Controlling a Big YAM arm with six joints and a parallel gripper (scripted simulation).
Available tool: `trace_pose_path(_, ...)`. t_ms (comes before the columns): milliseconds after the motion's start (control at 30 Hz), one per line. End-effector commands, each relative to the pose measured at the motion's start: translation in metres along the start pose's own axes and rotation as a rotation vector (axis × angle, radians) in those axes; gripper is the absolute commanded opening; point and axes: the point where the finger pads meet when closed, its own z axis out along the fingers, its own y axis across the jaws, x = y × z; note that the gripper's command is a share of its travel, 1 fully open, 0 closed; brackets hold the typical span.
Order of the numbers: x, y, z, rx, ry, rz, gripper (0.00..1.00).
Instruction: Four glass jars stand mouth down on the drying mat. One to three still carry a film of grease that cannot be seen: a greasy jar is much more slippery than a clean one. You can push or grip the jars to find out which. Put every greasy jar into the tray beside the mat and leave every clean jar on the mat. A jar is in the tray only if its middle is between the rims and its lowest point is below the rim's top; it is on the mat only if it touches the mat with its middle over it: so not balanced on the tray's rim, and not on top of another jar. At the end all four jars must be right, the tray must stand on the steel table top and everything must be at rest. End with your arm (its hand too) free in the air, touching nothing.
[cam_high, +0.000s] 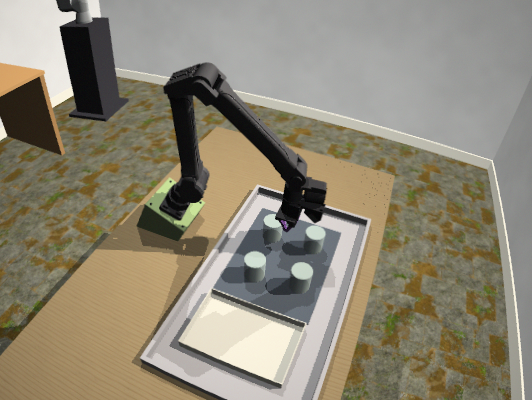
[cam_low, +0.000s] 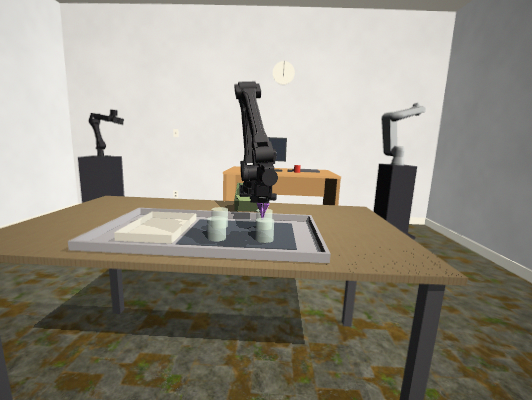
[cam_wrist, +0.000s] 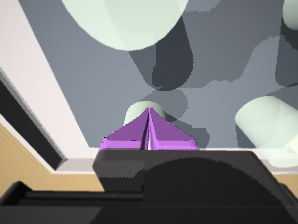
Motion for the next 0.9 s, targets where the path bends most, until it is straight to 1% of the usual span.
trace_pose_path(0, -0.015, 0.003, -0.007, -0.006, -0.031, 0.007, 0.0)
trace_pose_path(167, -0.028, 0.003, -0.007, -0.006, -0.031, 0.007, 0.0)
trace_pose_path(867, -0.028, 0.003, -0.007, -0.006, -0.031, 0.007, 0.0)
